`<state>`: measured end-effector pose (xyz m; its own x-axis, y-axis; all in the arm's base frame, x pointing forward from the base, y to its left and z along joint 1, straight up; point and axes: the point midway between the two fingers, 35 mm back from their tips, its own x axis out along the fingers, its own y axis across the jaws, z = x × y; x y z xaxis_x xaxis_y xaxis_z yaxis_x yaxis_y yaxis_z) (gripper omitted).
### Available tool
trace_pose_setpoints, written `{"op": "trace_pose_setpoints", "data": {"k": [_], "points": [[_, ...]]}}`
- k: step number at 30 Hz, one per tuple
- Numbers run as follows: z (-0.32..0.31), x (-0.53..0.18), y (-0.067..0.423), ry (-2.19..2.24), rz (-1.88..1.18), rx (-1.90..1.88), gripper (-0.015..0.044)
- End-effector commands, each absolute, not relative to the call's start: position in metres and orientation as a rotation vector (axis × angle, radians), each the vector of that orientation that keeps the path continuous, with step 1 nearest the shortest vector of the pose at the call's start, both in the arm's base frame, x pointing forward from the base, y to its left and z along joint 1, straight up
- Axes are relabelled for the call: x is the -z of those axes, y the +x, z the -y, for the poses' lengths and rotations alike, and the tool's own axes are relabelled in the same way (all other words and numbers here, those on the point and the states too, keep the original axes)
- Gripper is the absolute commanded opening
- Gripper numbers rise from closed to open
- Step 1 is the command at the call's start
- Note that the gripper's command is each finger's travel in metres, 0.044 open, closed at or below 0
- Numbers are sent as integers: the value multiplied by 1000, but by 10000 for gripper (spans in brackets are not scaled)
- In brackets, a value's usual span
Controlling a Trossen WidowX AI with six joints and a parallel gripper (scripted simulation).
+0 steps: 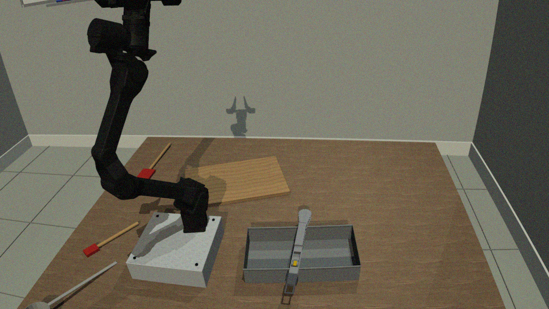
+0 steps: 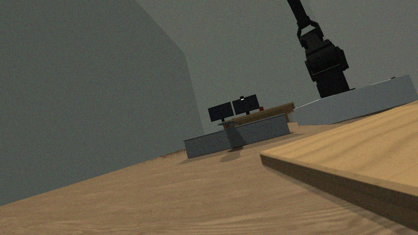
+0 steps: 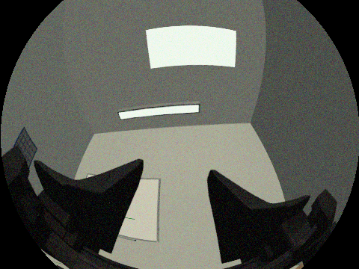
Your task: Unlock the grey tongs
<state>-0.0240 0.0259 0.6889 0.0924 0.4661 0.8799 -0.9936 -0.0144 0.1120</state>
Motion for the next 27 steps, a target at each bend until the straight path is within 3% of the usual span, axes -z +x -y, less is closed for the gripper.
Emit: {"op": "trace_pose_setpoints", "data": {"k": [1, 14, 27], "points": [[-75, -667, 31, 888, 591, -1230, 260], [-123, -574, 185, 841, 237, -825, 260], [-71, -432, 314, 933, -93, -332, 260]]}}
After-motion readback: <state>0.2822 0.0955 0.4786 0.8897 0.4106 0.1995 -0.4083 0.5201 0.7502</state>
